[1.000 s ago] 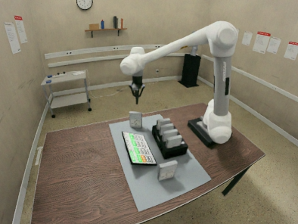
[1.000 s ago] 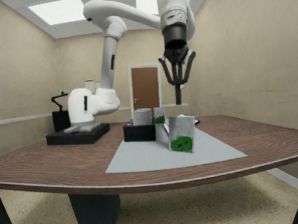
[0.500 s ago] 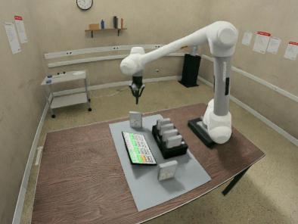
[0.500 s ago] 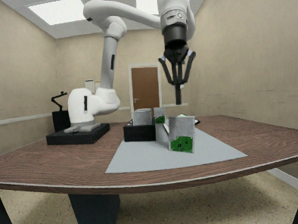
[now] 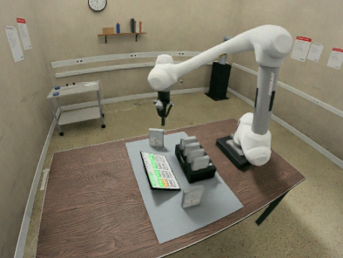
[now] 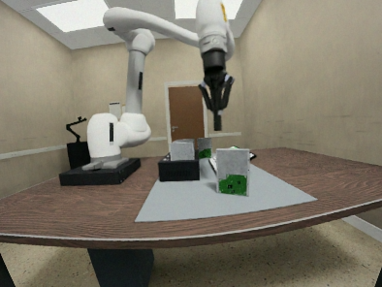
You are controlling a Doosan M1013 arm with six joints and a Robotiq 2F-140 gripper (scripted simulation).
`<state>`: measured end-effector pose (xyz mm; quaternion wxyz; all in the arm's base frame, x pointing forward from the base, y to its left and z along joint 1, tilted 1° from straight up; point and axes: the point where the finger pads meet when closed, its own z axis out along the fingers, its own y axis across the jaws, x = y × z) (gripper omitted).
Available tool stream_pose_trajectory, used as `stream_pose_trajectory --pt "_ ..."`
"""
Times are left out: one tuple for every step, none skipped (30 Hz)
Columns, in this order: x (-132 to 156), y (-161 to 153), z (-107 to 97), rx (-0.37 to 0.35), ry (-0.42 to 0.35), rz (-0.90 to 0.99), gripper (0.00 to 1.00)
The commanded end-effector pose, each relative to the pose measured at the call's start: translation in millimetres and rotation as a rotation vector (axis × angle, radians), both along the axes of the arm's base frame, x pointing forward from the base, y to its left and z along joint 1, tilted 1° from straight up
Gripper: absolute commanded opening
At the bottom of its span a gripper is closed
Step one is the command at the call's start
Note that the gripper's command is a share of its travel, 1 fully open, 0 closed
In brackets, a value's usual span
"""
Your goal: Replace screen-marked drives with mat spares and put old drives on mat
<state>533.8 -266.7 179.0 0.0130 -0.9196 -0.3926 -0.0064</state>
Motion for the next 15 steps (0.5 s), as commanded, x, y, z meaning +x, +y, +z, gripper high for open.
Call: stream_pose_trajectory --pt "-13.7 68.3 5.4 -0.017 0.009 -0.279 0.1" --pt "-18.0 78.5 5.4 -0.015 0.009 -0.318 0.1" --pt "-22.5 88.6 5.3 -0.012 0.009 -0.359 0.1" --pt "-27.4 98.7 5.1 -0.01 0.01 -0.4 0.1" --pt "-32.6 108.6 4.8 -0.008 0.01 -0.441 0.1" --pt "-37.9 118.4 4.4 -0.005 0.011 -0.482 0.1" --pt "-43.4 128.0 4.0 -0.003 0.012 -0.523 0.1" --pt "-43.4 128.0 4.0 -0.003 0.012 -0.523 0.1" --pt "-43.4 128.0 4.0 -0.003 0.012 -0.523 0.1" --pt "-58.0 157.3 3.3 -0.006 0.015 -0.644 0.1" --pt "-63.7 165.3 2.6 -0.004 0.016 -0.679 0.1" --pt "-69.1 172.7 1.9 -0.003 0.017 -0.714 0.1" --pt "-74.9 181.1 1.2 -0.003 0.018 -0.751 0.1" --pt "-80.9 190.0 0.6 -0.004 0.019 -0.79 0.1" --pt "-87.0 199.1 -0.1 -0.005 0.02 -0.83 0.1"
